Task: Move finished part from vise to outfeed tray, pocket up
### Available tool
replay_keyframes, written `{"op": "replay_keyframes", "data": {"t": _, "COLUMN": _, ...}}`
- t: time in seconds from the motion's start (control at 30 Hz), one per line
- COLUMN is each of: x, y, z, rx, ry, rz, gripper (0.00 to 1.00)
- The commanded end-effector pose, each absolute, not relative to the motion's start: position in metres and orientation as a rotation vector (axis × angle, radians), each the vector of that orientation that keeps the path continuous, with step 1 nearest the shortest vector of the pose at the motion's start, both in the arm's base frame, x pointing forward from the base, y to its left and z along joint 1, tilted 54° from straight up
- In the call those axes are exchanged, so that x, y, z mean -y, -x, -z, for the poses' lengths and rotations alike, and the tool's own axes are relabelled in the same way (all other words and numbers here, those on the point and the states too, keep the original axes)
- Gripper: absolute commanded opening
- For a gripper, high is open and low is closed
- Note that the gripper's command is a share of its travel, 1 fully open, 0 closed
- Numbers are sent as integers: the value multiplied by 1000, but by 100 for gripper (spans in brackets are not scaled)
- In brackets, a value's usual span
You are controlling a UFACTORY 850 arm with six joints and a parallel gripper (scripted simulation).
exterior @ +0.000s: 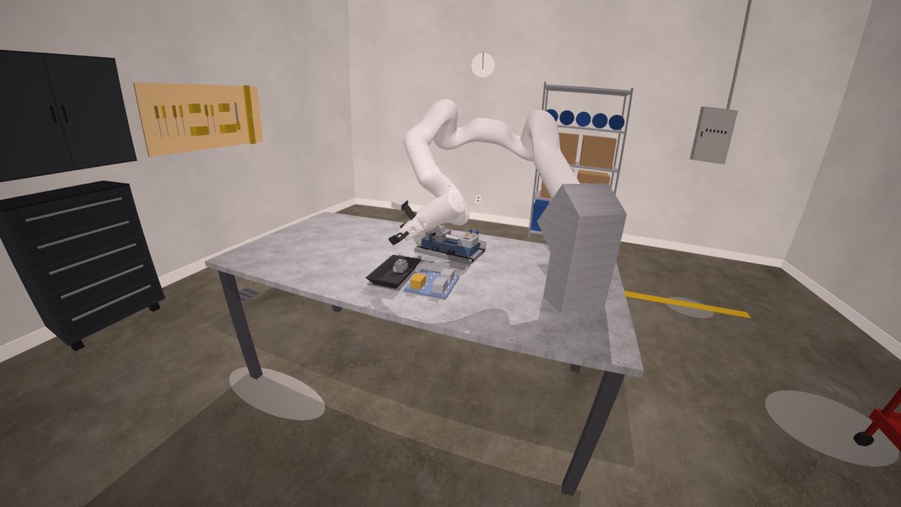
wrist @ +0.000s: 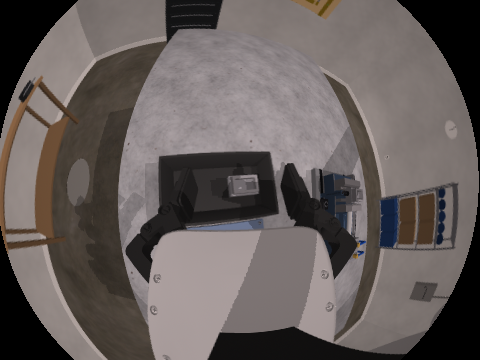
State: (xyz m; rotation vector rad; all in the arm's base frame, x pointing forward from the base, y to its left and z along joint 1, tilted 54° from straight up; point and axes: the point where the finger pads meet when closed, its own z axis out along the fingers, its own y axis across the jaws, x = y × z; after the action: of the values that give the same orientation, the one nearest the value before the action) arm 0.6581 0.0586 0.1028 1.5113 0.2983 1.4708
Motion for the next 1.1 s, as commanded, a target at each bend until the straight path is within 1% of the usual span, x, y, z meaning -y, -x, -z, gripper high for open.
{"op": "replay_keyframes", "data": {"t": 0.0, "x": -59, "y": -658, "z": -103, "rx": -298, "ry": -1511, "rz": -1472, "gripper": 100}}
{"op": "replay_keyframes", "data": {"t": 0.63, "x": -58, "y": -657, "z": -105, "rx": -285, "ry": -1515, "rz": -1475, "gripper": 100}}
{"op": "replay_keyframes", "data": {"t": 1.07, "x": -11, "y": -630, "z": -145, "rx": 147, "ry": -1630, "rz": -1553, "gripper": 100}}
